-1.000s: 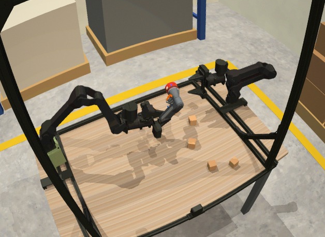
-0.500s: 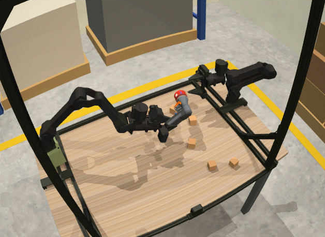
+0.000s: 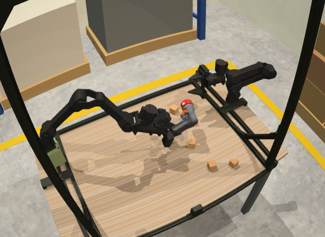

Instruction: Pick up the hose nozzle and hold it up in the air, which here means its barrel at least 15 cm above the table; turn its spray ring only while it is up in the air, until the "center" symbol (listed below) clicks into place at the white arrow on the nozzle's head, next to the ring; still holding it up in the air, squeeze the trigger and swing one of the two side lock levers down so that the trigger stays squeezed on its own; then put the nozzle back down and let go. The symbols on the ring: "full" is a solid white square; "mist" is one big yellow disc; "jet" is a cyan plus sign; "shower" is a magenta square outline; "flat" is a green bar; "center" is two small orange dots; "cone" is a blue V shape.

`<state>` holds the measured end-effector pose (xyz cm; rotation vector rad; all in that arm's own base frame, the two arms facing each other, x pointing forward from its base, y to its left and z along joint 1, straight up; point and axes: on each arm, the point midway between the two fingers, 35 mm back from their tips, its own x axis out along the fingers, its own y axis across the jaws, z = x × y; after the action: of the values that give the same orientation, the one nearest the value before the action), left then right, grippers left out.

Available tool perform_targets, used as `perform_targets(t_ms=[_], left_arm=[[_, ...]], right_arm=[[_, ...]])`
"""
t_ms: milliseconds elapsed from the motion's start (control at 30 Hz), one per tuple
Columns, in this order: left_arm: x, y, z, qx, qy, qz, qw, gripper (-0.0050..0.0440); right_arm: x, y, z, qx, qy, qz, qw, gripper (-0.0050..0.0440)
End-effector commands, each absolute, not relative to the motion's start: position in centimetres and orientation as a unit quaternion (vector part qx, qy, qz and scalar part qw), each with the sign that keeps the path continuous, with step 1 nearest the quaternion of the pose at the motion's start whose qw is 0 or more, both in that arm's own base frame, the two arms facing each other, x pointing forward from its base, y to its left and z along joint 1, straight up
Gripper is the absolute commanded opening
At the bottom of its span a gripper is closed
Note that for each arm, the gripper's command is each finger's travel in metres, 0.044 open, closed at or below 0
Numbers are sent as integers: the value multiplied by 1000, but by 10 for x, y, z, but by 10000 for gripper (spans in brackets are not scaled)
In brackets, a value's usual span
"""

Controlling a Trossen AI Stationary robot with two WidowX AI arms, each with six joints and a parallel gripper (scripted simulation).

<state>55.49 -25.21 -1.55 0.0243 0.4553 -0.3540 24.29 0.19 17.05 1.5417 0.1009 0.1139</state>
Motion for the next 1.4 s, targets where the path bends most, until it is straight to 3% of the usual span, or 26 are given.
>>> perform_targets(t_ms=[0,1367], left_arm=[[560,-263,-5,3,229,-179,957,0],[500,-333,-14,6,464,-177,868,0]], right_arm=[[243,2,168,698,49,50,712,400],[243,2,168,698,49,50,712,400]])
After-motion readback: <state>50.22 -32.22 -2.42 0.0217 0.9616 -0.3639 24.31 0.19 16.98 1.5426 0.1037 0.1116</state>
